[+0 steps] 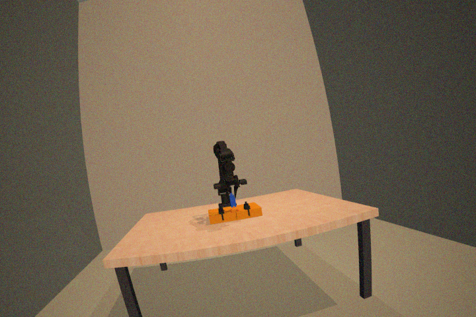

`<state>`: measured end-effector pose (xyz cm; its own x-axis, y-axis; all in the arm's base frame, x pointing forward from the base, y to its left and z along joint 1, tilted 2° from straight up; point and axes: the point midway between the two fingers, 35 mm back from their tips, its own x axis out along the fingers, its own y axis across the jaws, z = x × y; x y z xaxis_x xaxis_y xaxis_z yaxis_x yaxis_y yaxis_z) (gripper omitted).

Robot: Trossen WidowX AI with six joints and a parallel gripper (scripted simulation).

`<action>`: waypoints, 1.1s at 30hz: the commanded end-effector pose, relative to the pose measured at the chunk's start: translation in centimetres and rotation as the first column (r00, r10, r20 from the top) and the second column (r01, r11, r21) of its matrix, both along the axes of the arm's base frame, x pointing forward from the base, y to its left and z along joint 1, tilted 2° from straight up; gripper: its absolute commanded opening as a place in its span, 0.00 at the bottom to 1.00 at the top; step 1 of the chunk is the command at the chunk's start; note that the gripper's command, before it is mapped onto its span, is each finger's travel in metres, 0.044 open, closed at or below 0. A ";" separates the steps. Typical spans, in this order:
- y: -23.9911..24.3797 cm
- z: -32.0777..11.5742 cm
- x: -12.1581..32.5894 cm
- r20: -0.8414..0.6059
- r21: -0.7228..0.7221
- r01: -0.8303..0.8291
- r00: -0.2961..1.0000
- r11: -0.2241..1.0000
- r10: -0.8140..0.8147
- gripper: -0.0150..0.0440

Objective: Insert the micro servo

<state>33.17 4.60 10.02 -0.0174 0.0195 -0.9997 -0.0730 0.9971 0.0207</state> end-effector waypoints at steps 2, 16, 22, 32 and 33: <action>0.1 0.4 0.7 0.012 0.003 -0.006 1.000 1.000 0.006 0.25; 0.1 -1.5 0.7 0.012 0.003 -0.006 1.000 1.000 0.006 0.25; 0.1 -1.6 0.7 0.011 0.003 -0.006 1.000 1.000 0.006 0.25; 0.1 -1.8 0.7 0.011 0.003 -0.006 1.000 1.000 0.006 0.25; 0.1 -1.9 0.7 0.011 0.003 -0.006 1.000 1.000 0.006 0.25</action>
